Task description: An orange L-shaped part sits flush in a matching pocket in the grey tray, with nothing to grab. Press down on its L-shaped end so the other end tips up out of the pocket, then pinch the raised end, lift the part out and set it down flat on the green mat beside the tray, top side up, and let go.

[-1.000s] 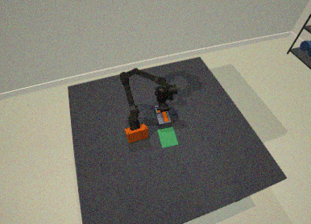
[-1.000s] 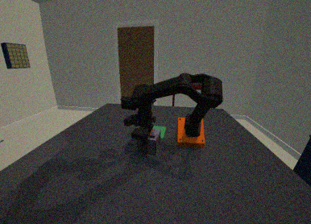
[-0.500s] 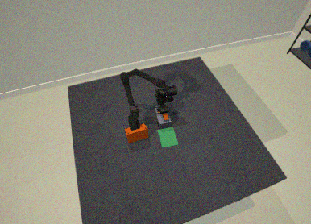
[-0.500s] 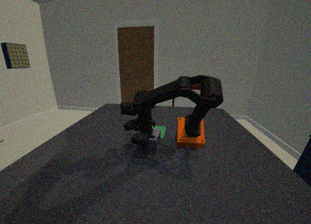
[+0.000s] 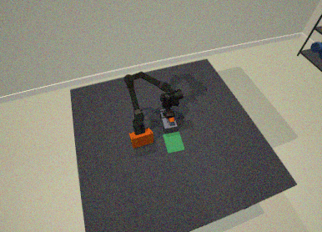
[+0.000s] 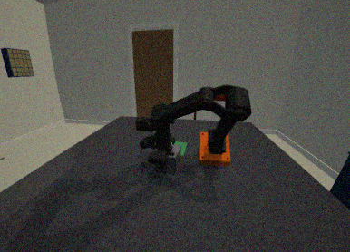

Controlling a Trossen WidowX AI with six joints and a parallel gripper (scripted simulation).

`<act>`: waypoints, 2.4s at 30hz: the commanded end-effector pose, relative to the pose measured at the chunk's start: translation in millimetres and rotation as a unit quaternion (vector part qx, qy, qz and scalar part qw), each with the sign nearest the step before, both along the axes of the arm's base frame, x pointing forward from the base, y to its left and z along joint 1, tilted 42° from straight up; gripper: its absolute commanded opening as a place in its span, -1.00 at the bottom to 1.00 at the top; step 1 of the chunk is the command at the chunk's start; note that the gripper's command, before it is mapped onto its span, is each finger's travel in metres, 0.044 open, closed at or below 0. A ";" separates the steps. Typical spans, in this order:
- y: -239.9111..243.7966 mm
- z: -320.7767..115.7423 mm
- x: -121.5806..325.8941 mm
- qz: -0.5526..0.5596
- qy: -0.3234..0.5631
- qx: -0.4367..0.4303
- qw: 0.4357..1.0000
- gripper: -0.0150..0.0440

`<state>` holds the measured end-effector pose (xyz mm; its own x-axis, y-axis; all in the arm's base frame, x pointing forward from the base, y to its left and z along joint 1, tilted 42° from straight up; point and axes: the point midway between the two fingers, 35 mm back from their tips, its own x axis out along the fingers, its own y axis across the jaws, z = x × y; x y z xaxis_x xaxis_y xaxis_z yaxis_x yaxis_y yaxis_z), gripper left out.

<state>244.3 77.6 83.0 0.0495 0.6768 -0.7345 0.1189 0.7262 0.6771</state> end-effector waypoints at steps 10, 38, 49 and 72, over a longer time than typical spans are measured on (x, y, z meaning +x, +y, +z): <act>-0.6 14.4 0.0 -0.001 0.003 -0.003 1.000 0.12; -71.5 76.4 -5.0 -0.003 0.003 -0.005 1.000 0.12; -71.5 76.4 -5.0 -0.003 0.003 -0.005 1.000 0.12; -108.4 46.8 -1.9 0.334 -0.300 -0.029 0.893 0.46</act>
